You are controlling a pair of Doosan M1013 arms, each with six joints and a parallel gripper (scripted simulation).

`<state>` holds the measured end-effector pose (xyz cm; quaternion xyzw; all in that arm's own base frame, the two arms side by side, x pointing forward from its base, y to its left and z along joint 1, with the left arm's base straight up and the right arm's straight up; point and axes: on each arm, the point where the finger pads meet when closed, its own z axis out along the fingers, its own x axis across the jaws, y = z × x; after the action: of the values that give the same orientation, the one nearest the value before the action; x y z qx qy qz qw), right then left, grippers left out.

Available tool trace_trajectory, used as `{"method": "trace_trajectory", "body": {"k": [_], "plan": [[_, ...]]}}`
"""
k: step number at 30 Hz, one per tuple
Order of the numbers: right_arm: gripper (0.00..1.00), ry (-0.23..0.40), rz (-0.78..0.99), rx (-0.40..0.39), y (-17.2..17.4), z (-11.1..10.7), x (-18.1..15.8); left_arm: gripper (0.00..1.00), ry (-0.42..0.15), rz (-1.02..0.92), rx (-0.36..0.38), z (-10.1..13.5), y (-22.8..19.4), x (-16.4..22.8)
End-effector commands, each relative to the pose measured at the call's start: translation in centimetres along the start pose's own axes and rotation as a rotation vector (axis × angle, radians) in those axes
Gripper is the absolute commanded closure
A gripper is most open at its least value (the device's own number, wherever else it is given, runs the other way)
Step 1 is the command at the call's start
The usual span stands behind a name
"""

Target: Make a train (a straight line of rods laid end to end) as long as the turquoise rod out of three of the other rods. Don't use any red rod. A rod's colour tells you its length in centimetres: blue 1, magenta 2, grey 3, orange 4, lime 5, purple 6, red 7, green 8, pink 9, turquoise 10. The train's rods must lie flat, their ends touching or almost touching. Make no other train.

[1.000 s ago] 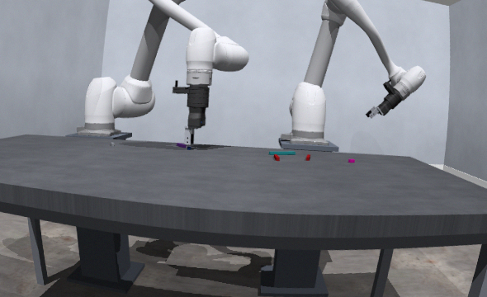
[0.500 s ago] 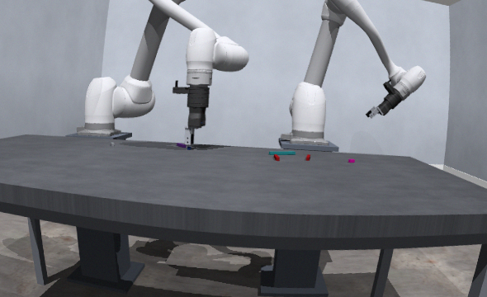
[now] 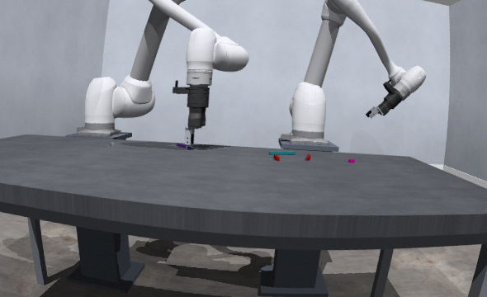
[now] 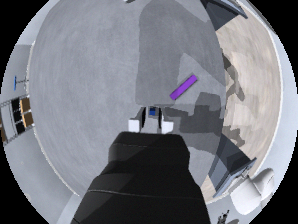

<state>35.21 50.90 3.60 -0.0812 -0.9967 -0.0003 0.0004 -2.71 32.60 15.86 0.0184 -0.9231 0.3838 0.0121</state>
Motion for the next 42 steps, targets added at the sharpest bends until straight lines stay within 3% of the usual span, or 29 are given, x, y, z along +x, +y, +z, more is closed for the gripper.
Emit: {"method": "trace_trajectory", "body": {"k": [1,42], "plan": [[0.46,-0.003,0.001,0.000,0.0,0.1,0.2,0.00,-0.001,-0.002,-0.003,0.2,-0.2,0.3],[0.46,-0.003,0.000,0.000,0.0,1.6,0.2,0.00,-0.001,-0.002,-0.003,0.2,-0.2,0.3]]}}
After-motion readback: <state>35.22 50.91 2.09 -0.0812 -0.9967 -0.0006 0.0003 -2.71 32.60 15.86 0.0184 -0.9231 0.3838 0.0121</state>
